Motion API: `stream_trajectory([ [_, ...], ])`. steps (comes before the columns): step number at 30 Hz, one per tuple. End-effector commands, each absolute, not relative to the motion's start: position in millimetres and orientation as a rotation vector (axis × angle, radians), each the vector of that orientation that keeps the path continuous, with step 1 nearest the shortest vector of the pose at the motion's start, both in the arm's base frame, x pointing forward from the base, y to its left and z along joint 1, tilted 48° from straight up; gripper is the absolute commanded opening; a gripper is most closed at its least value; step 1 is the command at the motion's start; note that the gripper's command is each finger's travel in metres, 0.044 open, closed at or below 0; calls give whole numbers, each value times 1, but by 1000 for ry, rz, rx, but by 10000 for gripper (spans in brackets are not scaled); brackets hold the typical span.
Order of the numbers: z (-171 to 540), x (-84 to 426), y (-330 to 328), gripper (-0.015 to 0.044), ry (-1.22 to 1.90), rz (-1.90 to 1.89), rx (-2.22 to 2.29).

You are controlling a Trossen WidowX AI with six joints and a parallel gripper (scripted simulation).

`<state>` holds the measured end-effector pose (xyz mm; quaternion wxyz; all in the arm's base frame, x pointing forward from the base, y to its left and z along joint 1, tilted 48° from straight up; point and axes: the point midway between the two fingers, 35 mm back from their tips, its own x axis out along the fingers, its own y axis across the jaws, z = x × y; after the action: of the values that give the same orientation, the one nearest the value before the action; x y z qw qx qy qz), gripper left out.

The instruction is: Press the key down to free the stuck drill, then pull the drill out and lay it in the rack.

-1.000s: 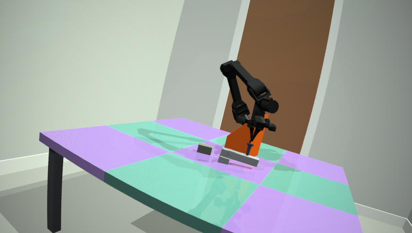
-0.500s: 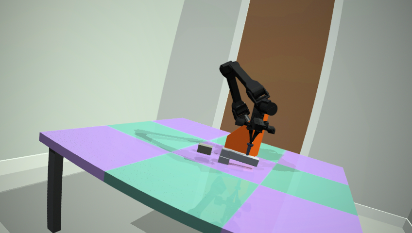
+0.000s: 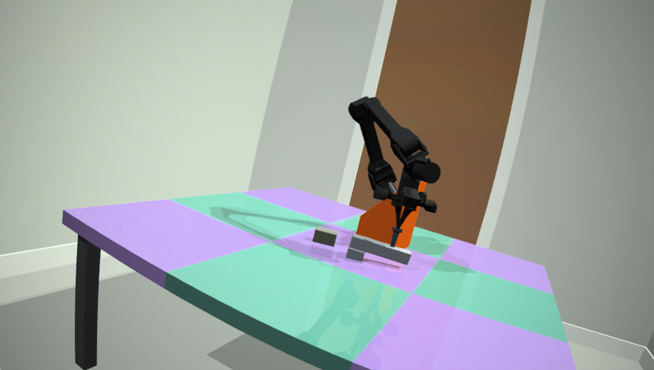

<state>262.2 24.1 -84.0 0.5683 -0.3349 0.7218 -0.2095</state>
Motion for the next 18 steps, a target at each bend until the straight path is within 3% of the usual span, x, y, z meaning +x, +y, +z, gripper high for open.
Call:
stream_trajectory([
  [1, -84, 259, 23, 0, 1704, -495, -792],
  [18, -82, 255, 24, 0, 1705, -494, -792],
])
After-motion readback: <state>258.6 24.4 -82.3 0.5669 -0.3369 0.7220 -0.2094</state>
